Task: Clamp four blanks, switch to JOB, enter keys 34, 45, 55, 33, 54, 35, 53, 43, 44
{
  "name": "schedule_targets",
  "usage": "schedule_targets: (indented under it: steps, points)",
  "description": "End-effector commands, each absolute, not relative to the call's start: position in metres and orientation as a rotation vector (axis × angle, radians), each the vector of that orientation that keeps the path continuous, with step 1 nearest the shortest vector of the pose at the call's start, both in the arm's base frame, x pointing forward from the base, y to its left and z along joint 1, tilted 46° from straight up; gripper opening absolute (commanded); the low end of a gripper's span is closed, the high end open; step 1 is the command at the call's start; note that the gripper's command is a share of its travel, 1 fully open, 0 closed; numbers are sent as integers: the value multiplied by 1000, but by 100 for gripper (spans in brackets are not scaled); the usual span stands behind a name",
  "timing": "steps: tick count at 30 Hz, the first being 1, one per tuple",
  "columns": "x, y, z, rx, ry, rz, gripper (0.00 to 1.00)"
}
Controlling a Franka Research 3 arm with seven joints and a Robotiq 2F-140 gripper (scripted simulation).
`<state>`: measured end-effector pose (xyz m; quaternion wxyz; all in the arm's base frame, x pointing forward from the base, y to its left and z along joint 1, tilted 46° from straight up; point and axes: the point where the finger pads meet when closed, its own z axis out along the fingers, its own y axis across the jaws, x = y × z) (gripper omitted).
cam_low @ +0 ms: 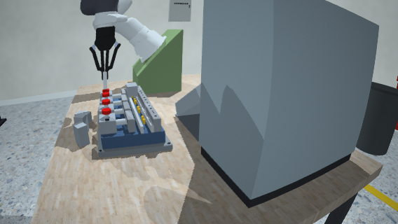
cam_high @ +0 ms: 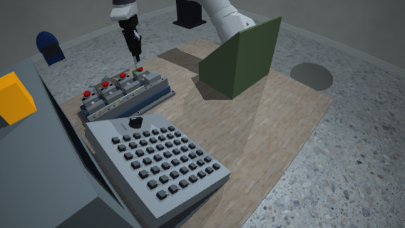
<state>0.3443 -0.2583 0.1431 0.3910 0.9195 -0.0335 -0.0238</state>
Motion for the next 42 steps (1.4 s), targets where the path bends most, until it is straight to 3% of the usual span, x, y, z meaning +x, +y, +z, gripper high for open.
schedule_targets:
  steps: [1,42]
  points:
    - [344,-256,144,2337,-82,-65,0]
    - [352,-173,224,2337,-82,-65,0]
